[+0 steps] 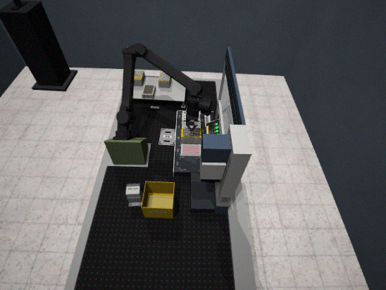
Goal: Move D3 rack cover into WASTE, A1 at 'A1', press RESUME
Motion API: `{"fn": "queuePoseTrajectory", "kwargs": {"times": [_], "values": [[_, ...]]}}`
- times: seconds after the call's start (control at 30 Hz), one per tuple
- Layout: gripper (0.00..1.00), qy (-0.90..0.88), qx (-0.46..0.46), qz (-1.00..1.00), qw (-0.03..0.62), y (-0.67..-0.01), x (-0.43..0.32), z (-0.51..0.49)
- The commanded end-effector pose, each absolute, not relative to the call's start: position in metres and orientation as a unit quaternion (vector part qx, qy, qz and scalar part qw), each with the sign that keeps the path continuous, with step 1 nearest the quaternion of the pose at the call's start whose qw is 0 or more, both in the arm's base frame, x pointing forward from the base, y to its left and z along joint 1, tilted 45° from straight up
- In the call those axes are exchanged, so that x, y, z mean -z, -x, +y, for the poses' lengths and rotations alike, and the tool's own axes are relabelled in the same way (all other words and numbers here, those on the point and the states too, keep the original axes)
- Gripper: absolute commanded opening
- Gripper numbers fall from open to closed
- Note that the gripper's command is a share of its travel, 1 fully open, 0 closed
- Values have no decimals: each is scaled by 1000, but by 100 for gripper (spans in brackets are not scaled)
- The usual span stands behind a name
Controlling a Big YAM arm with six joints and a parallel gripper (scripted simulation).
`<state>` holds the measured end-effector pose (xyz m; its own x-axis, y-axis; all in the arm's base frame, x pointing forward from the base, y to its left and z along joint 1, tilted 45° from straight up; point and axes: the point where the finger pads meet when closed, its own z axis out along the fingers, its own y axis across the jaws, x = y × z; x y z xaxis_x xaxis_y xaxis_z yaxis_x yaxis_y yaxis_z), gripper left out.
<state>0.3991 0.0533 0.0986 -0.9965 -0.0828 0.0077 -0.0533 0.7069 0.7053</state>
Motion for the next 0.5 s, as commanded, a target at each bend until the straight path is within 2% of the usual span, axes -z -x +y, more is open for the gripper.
{"fn": "queuePoseTrajectory", "kwargs": {"times": [0.0,0.47], "values": [[100,-31,381,-924,21,-404,-89,65],[100,-33,378,-925,3,-413,-96,61]]}}
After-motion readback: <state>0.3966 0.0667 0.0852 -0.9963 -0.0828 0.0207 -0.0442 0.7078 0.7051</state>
